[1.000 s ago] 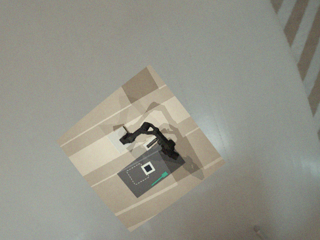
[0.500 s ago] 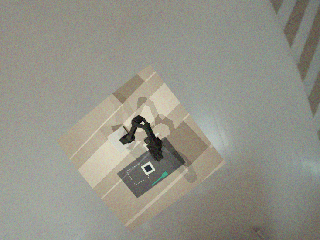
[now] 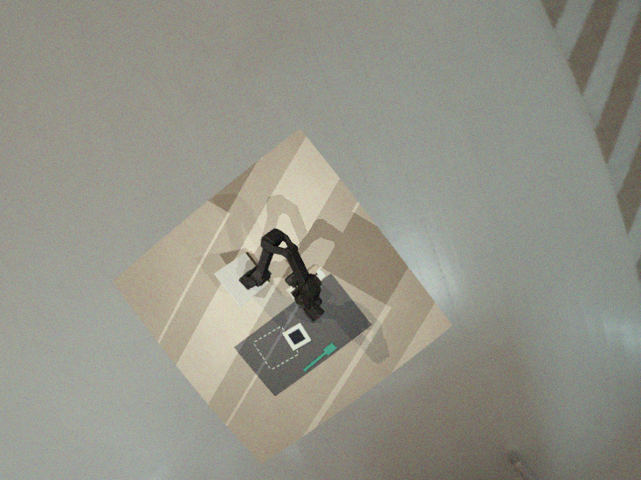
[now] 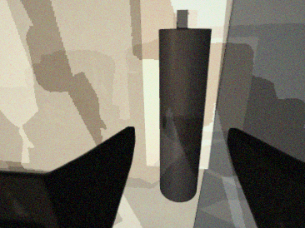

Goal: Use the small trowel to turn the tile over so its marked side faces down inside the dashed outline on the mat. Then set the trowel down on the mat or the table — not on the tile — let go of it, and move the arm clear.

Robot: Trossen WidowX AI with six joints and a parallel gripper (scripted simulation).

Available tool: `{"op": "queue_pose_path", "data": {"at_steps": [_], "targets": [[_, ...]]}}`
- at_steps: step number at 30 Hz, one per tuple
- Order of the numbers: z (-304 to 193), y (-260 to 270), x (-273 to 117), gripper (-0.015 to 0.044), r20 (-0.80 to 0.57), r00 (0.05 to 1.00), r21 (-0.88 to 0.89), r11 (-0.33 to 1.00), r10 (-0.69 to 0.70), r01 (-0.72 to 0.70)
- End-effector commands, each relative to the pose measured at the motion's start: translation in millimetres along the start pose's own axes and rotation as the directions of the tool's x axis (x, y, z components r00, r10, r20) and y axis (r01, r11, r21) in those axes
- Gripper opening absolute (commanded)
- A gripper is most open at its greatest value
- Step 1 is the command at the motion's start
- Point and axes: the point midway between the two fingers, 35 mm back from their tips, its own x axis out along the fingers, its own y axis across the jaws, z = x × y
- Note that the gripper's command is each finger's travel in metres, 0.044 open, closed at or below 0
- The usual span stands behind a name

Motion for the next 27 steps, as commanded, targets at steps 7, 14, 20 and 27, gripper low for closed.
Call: {"op": "queue_pose_path", "data": {"at_steps": [7,14,20,27], "targets": [[-1,0,16,0.0270,0.000,1.000,0.002,1.000,-0.002,0.002],[-1,0,27,0.0270,0.001,1.000,0.002,1.000,-0.002,0.002],[-1,0,31,0.0217,0.002,1.000,0.002,1.000,-0.003,0.003],[-1,0,31,0.0132,0.002,1.000,0.002,1.000,-0.003,0.003]]}}
